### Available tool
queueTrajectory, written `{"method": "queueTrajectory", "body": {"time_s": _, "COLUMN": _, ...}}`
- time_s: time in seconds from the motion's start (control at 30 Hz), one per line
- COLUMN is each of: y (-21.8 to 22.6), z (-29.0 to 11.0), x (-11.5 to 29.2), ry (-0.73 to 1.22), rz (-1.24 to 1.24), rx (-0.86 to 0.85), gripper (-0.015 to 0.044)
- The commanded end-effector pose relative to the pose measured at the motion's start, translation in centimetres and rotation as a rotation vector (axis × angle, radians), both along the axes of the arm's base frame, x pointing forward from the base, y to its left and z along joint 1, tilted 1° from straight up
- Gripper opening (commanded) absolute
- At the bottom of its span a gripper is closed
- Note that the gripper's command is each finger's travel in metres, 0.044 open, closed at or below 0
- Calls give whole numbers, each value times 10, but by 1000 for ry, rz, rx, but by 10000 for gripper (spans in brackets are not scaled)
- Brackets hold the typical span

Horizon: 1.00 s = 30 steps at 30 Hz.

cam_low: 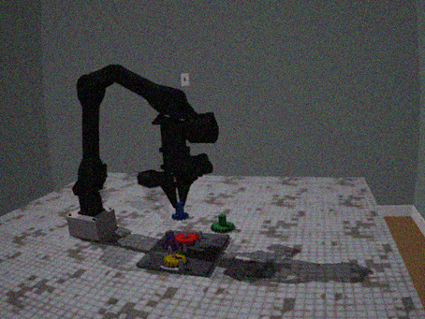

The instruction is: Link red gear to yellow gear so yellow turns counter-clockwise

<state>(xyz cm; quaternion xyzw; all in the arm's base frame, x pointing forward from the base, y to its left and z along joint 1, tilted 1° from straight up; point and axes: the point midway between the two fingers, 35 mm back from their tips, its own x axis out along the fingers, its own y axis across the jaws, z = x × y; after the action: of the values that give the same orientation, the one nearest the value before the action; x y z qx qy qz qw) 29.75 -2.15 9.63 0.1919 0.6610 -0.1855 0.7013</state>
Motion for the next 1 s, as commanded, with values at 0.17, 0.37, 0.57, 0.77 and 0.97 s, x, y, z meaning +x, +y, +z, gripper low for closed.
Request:
{"method": "queueTrajectory", "body": {"time_s": 0.17, "y": -19, "z": -9, "x": -1, "ry": 10, "rz": 10, "rx": 6, "gripper": 0}}
{"method": "queueTrajectory", "body": {"time_s": 0.37, "y": -32, "z": -13, "x": -2, "ry": 10, "rz": 14, "rx": 7, "gripper": 0}}
{"method": "queueTrajectory", "body": {"time_s": 0.57, "y": -45, "z": -17, "x": -3, "ry": 10, "rz": 18, "rx": 8, "gripper": 0}}
{"method": "queueTrajectory", "body": {"time_s": 0.77, "y": -58, "z": -22, "x": -5, "ry": 9, "rz": 23, "rx": 9, "gripper": 0}}
{"method": "queueTrajectory", "body": {"time_s": 0.97, "y": -63, "z": -23, "x": -7, "ry": 9, "rz": 24, "rx": 10, "gripper": 0}}
